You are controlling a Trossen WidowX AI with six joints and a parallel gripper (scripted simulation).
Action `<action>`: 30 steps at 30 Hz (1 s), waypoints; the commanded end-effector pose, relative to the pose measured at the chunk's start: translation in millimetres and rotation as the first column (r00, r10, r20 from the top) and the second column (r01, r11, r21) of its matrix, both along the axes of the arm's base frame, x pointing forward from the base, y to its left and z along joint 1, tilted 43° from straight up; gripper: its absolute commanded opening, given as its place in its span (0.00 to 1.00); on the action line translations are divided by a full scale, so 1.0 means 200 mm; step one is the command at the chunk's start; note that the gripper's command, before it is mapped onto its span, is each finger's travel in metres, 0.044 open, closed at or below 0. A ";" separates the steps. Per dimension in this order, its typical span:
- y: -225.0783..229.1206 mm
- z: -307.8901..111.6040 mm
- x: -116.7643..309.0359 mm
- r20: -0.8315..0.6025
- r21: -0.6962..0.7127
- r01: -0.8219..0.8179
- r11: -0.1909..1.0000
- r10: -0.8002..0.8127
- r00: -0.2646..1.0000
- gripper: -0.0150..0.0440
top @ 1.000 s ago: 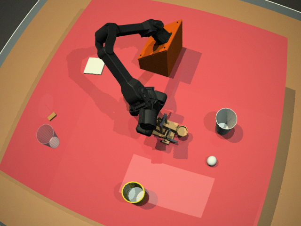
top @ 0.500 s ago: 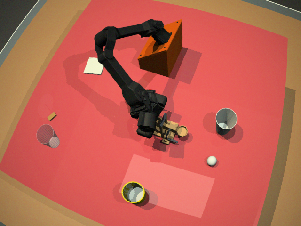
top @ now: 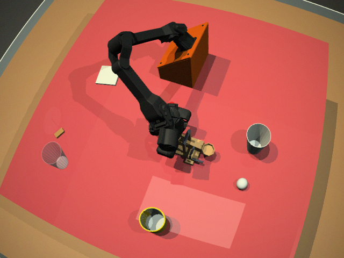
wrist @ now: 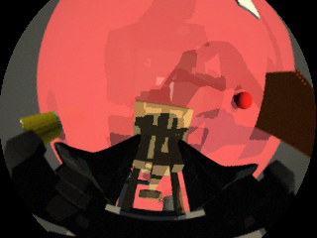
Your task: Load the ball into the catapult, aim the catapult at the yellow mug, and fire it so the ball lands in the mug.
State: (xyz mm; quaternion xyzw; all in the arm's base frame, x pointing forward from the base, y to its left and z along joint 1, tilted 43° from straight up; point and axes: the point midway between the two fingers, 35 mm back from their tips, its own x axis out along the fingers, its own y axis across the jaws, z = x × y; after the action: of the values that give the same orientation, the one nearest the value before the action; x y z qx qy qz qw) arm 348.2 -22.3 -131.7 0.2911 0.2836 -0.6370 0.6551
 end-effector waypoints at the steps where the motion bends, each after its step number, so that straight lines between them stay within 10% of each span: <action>1: 0.00 0.00 0.00 0.002 0.000 -0.001 1.000 0.001 1.000 0.47; 10: 0.14 0.14 0.00 -0.001 0.003 -0.001 1.000 0.001 1.000 0.25; 30: 0.17 0.18 0.01 -0.301 0.040 -0.335 0.941 0.331 0.894 0.25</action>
State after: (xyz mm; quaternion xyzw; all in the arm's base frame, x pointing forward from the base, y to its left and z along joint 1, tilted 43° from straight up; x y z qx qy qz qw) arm 345.6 6.6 -97.8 0.1714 0.3884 -0.5843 0.6917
